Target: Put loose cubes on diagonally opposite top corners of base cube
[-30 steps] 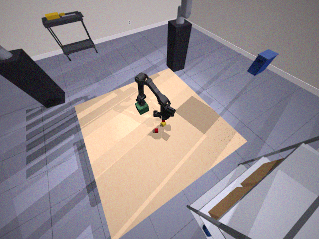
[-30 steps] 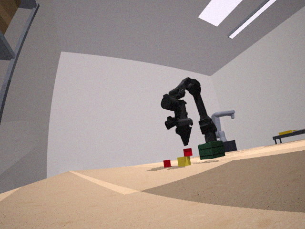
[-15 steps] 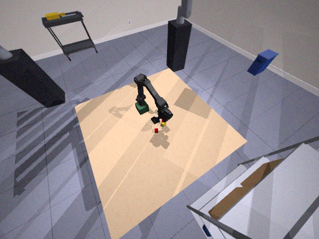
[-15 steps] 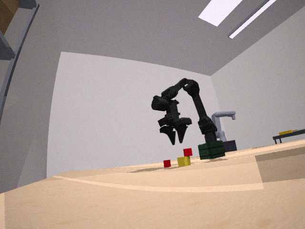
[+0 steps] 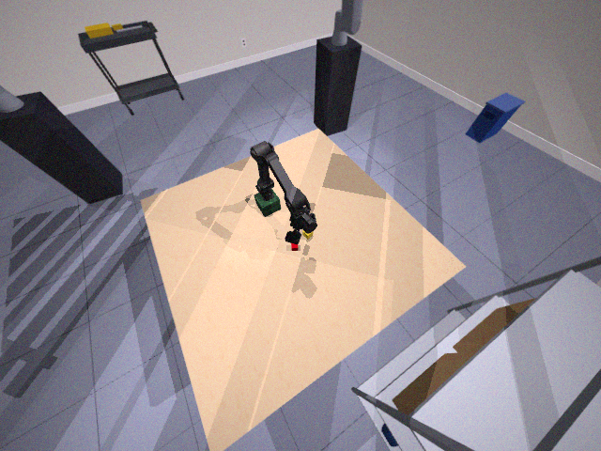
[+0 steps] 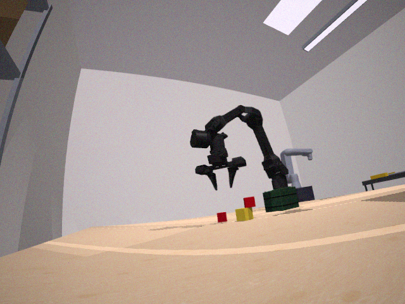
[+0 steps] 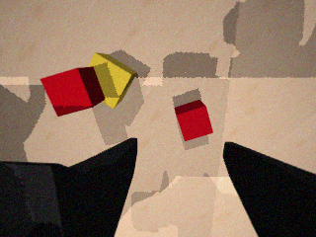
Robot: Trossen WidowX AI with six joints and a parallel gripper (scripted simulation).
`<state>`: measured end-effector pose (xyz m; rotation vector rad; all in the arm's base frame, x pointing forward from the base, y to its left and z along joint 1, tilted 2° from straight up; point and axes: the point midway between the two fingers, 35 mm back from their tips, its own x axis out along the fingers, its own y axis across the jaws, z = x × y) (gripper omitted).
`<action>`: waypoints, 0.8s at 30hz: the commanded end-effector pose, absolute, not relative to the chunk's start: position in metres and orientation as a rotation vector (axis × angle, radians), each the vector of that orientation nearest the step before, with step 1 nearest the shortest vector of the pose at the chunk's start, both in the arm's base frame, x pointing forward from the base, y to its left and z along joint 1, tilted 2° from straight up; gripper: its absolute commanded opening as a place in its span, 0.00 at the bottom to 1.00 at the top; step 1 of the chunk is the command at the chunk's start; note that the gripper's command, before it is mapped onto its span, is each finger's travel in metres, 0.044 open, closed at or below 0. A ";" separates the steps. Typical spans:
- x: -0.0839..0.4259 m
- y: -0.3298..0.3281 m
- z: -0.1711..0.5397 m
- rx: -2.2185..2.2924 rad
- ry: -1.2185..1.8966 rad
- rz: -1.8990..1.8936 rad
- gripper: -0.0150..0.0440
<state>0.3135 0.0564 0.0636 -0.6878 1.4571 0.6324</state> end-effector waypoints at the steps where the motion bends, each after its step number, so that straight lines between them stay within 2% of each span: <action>1: 0.318 0.043 0.068 -0.821 1.416 0.760 0.70; 6: 0.323 0.030 0.074 -0.968 1.358 0.904 0.70; 13: 0.323 0.029 0.072 -0.974 1.356 0.910 0.70; 19: 0.325 0.027 0.018 -0.975 1.358 0.910 0.70; 24: 0.324 0.027 0.011 -0.974 1.356 0.910 0.70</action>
